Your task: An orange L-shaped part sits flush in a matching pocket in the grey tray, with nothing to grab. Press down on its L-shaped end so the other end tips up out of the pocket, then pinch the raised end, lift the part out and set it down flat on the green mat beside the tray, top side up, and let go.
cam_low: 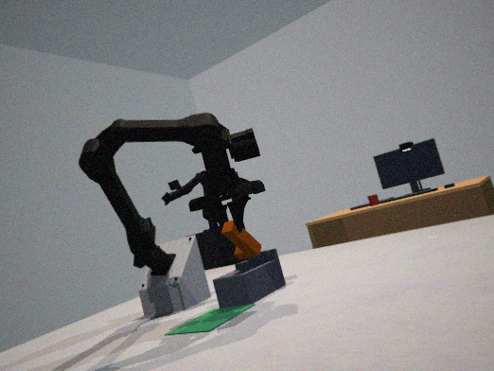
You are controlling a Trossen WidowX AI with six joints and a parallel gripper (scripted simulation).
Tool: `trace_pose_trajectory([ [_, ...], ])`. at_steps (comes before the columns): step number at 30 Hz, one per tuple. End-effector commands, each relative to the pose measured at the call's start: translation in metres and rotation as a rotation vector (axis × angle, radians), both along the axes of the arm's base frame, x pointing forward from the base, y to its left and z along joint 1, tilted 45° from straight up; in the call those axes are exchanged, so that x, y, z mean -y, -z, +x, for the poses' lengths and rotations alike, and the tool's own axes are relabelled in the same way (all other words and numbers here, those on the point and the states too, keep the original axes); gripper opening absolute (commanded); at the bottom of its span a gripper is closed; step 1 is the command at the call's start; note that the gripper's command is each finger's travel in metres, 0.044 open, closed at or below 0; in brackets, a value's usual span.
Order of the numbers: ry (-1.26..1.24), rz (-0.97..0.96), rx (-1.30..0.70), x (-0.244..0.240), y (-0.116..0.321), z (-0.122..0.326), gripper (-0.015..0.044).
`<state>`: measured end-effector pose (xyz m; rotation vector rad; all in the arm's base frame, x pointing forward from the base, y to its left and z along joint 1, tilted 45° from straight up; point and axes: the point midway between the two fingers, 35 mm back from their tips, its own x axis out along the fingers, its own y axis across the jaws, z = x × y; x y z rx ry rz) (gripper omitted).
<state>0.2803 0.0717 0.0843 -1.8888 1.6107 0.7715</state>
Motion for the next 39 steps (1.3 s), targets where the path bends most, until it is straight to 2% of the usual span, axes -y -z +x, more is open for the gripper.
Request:
trace_pose_trajectory([
  [1, -0.001, -0.002, 0.008, 0.017, -0.016, 0.0, 0.0],
  [30, -0.001, -0.008, 0.009, 0.105, -0.1, -0.002, 0.0],
  [39, -0.001, -0.008, 0.009, 0.109, -0.104, -0.002, 0.0],
])
